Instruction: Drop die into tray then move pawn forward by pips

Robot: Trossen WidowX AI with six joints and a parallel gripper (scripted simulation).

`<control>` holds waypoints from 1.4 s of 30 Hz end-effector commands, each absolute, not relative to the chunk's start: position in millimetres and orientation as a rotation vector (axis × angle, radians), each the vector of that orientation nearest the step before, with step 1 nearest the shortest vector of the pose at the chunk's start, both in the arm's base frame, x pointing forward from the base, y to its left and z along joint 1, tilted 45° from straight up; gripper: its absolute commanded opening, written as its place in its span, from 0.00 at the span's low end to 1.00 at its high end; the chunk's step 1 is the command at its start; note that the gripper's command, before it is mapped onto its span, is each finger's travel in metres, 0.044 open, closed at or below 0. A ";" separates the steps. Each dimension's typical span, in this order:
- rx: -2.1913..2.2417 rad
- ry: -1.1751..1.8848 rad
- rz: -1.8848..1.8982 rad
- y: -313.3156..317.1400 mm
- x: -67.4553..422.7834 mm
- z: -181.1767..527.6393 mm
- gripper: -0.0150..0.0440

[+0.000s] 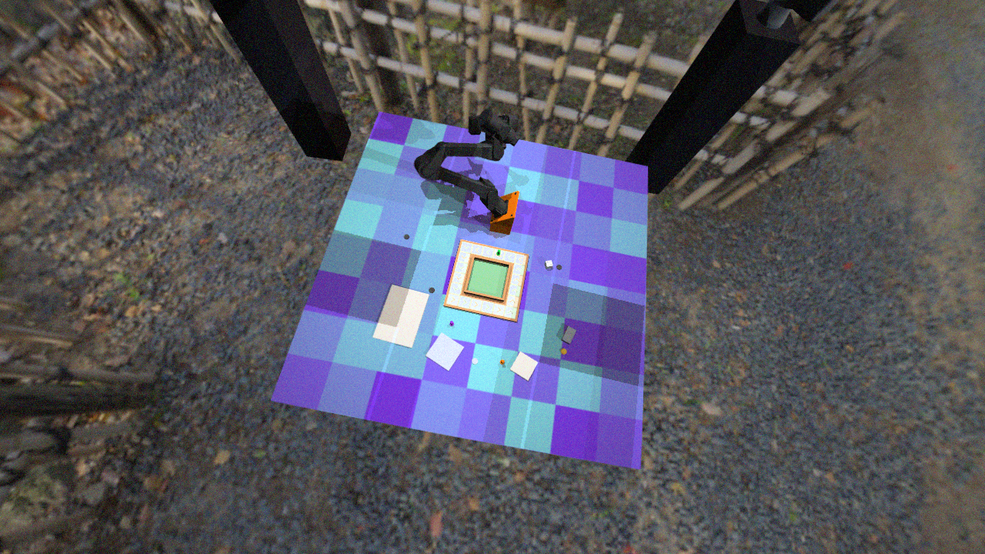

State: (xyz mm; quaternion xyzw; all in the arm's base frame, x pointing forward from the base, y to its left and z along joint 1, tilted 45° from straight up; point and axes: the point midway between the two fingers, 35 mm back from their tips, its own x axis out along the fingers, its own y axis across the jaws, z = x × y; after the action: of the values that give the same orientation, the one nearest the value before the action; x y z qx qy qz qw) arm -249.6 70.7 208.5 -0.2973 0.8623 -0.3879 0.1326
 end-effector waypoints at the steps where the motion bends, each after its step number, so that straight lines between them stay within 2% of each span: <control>1: -0.847 2.496 -1.149 73.1 -250.4 208.2 0.89; 5: -0.539 2.342 -1.600 124.0 -262.9 197.1 0.72; 10: -0.077 1.975 -2.223 202.5 -263.4 167.1 0.72; 16: 0.408 1.422 -2.786 280.7 -236.1 120.1 0.72; 24: 0.989 0.408 -3.297 351.8 -166.9 43.6 0.72; 29: 1.303 -0.378 -3.417 371.7 -112.0 -6.7 0.72; 34: 1.541 -1.132 -3.352 366.7 -57.7 -52.8 0.72; 39: 1.716 -1.857 -3.118 355.4 -11.4 -87.3 0.72; 42: 1.819 -2.387 -2.824 339.5 22.6 -109.6 0.72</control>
State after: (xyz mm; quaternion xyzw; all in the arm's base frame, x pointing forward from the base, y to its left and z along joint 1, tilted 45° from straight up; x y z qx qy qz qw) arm -17.9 354.9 -82.9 -0.3864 0.4050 0.7183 0.4131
